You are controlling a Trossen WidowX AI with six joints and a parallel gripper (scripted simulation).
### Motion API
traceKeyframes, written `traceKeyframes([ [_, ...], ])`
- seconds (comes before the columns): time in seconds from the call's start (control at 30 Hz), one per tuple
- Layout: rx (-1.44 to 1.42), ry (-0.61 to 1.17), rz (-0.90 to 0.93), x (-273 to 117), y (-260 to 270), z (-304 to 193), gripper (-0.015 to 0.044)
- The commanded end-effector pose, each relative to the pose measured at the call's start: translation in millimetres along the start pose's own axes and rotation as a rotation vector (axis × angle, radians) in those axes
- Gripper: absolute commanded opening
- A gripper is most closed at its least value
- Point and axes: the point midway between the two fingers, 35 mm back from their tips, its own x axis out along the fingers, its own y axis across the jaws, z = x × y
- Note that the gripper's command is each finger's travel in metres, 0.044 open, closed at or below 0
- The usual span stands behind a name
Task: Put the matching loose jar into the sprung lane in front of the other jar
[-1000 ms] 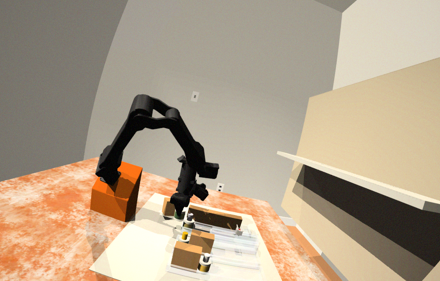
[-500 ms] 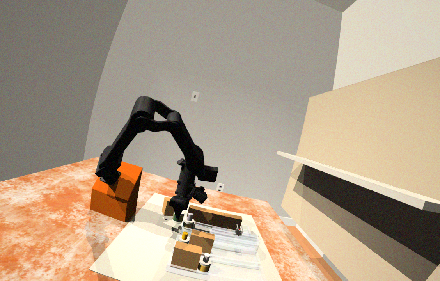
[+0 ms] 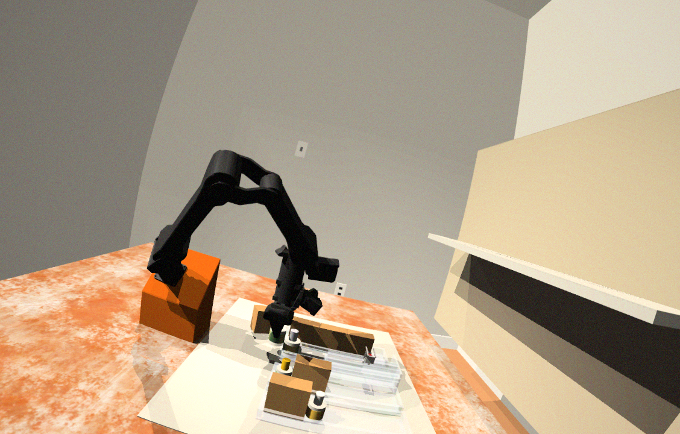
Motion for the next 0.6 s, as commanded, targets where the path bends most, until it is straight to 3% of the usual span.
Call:
traceKeyframes([
  [0.0,-0.004,-0.005,-0.004,-0.1,0.0,4.2,0.0],
  [0.57,-0.004,-0.005,-0.004,0.1,0.1,11.2,0.0],
])
